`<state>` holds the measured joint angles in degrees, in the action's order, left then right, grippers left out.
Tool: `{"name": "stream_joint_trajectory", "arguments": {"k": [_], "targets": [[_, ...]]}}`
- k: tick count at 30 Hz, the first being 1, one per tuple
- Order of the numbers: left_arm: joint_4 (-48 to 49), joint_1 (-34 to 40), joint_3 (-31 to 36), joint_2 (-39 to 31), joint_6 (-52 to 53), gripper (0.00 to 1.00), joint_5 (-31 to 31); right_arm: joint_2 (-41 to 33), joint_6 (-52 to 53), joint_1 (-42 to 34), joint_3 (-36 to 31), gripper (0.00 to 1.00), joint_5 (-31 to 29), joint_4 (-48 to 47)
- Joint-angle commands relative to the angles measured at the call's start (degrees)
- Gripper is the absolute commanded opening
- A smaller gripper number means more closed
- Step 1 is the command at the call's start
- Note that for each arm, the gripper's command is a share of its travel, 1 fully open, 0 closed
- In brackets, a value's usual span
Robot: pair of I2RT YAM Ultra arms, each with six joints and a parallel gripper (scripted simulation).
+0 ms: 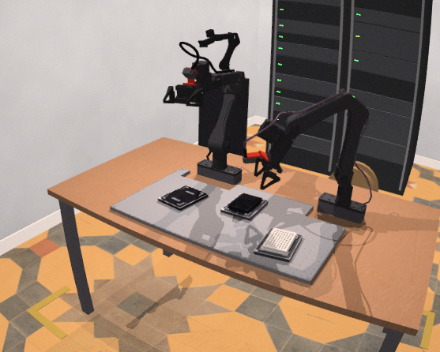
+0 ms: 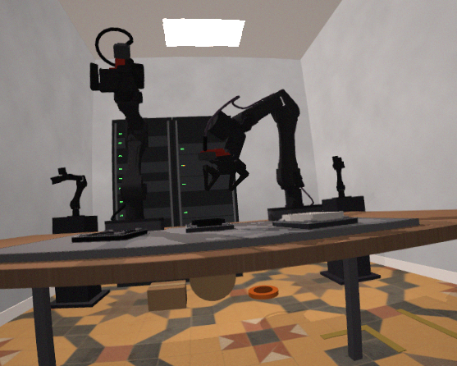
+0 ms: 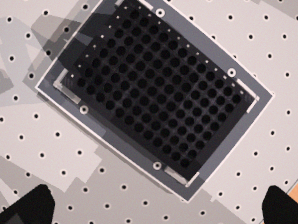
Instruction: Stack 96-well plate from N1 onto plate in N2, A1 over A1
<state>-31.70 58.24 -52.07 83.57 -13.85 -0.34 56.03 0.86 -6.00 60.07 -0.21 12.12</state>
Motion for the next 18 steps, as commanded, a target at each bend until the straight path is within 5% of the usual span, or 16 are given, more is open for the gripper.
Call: {"name": "stream_joint_trajectory", "arguments": {"k": [1, 10, 18], "targets": [[-4.5, 1.4, -5.1, 4.3, -11.2, 1.0, 2.9, -7.2, 1.0, -4.6, 1.0, 1.0, 1.7, 10.0], [-15.1, 2.3, -16.9, 15.1, -28.0, 1.0, 3.7, -20.4, 1.9, -17.4, 1.8, 1.0, 2.9, 29.1], [-23.9, 1.3, -26.6, 23.6, -40.9, 1.0, 2.0, -30.0, 1.9, -20.8, 2.3, 1.0, 5.3, 44.6]]}}
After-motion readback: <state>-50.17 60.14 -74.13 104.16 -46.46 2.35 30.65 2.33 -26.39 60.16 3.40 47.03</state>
